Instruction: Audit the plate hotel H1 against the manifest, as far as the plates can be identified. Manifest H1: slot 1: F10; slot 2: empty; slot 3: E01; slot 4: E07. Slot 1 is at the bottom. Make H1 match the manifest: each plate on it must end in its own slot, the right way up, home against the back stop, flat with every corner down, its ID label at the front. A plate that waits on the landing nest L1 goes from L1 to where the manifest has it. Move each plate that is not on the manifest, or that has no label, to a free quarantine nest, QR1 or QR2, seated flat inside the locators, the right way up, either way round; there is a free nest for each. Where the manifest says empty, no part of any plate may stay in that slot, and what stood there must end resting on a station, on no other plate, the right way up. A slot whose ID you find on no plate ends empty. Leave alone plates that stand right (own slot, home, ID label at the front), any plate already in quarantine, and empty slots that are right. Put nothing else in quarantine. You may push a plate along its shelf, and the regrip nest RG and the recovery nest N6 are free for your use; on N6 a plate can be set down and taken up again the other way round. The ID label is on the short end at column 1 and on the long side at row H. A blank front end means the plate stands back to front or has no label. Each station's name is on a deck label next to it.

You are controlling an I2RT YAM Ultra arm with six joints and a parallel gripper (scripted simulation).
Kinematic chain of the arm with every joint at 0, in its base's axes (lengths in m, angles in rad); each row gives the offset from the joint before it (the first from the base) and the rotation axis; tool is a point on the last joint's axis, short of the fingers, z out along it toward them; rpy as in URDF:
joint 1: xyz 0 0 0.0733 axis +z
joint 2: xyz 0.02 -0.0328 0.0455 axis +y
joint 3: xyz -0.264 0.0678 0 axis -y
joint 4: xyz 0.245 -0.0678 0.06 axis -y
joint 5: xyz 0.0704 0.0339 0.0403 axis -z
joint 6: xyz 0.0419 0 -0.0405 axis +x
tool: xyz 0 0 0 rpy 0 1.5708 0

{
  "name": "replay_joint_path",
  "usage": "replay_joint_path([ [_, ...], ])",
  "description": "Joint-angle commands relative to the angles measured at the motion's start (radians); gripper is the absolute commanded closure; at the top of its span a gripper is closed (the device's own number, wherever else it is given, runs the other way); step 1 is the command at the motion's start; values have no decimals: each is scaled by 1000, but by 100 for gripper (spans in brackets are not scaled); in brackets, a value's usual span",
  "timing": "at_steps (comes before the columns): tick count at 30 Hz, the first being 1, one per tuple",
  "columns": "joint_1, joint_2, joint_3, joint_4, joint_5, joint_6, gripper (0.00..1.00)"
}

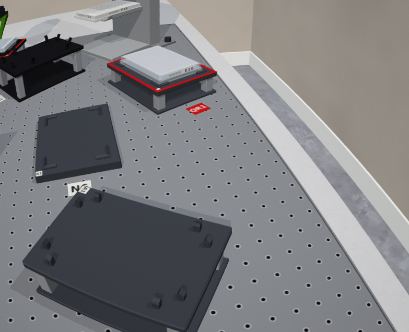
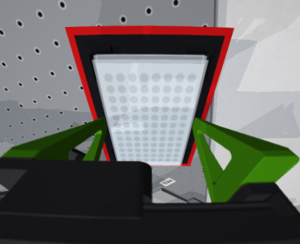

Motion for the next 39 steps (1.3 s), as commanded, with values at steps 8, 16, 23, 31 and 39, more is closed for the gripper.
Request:
replay_joint_path([
  [8,-6,-16,18,-22,-5,-3,0],
  [16,-23,-35,67,-94,-17,-16,0],
  [23,-47,-51,133,-180,-33,-34,0],
  [31,-68,-58,196,-254,-47,-50,0],
  [39,-78,-61,234,-296,-54,-58,0],
])
